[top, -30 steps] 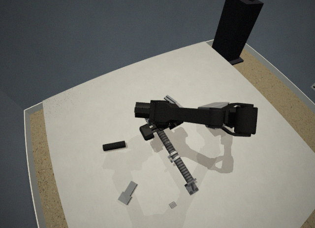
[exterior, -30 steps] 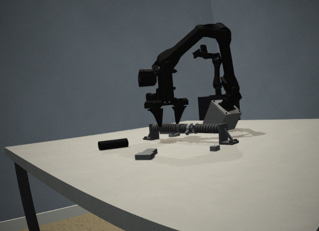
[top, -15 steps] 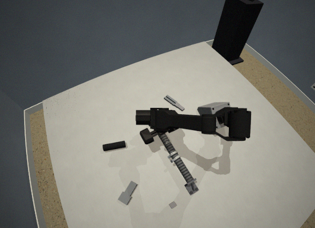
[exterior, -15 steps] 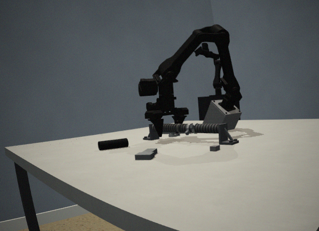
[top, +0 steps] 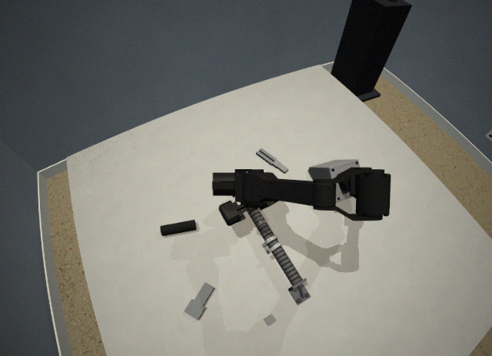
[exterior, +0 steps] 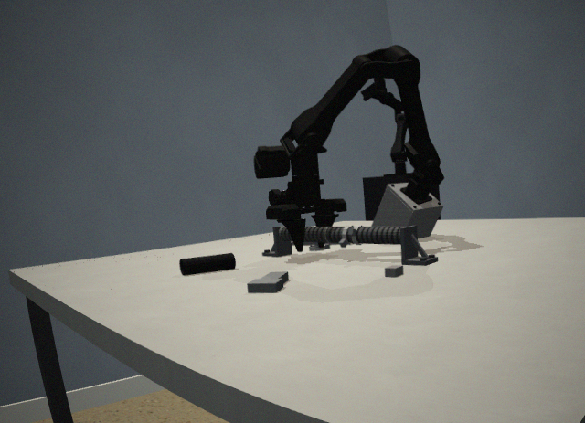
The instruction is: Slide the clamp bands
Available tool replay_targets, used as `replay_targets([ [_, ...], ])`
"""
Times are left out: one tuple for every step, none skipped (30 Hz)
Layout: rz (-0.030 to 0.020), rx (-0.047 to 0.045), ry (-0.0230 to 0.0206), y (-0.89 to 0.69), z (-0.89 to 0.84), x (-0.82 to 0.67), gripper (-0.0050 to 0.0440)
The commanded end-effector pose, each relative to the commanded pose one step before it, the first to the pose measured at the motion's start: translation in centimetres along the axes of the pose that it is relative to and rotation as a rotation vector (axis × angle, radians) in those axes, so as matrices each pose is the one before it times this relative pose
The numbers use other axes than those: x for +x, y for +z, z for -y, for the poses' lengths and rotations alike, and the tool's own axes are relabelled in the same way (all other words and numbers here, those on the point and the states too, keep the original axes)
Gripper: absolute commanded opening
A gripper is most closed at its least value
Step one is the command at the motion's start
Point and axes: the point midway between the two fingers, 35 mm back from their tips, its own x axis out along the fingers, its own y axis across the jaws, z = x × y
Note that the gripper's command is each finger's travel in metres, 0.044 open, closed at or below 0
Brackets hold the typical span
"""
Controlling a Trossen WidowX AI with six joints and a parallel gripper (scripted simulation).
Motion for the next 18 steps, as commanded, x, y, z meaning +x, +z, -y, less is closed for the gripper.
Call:
replay_targets([
  [-0.00578, 0.00578, -0.00137, -0.037, 0.073, 0.145, 0.02],
  [0.0, 0.0, 0.0, 0.0, 0.0, 0.0, 0.02],
  [0.0, 0.0, 0.0, 0.0, 0.0, 0.0, 0.02],
  [0.0, 0.0, 0.0, 0.0, 0.0, 0.0, 0.02],
  [0.0, 0.0, 0.0, 0.0, 0.0, 0.0, 0.02],
  [0.0, 0.0, 0.0, 0.0, 0.0, 0.0, 0.0193],
  [0.0, 0.0, 0.0, 0.0, 0.0, 0.0, 0.0187],
  [0.0, 0.0, 0.0, 0.0, 0.0, 0.0, 0.018],
  [0.0, 0.0, 0.0, 0.0, 0.0, 0.0, 0.0173],
  [0.0, 0.0, 0.0, 0.0, 0.0, 0.0, 0.0167],
  [0.0, 0.0, 0.0, 0.0, 0.0, 0.0, 0.016],
  [0.0, 0.0, 0.0, 0.0, 0.0, 0.0, 0.0153],
  [0.0, 0.0, 0.0, 0.0, 0.0, 0.0, 0.015],
  [0.0, 0.0, 0.0, 0.0, 0.0, 0.0, 0.015],
  [0.0, 0.0, 0.0, 0.0, 0.0, 0.0, 0.015],
  [0.0, 0.0, 0.0, 0.0, 0.0, 0.0, 0.015],
  [0.0, 0.0, 0.0, 0.0, 0.0, 0.0, 0.015],
  [0.0, 0.0, 0.0, 0.0, 0.0, 0.0, 0.015],
])
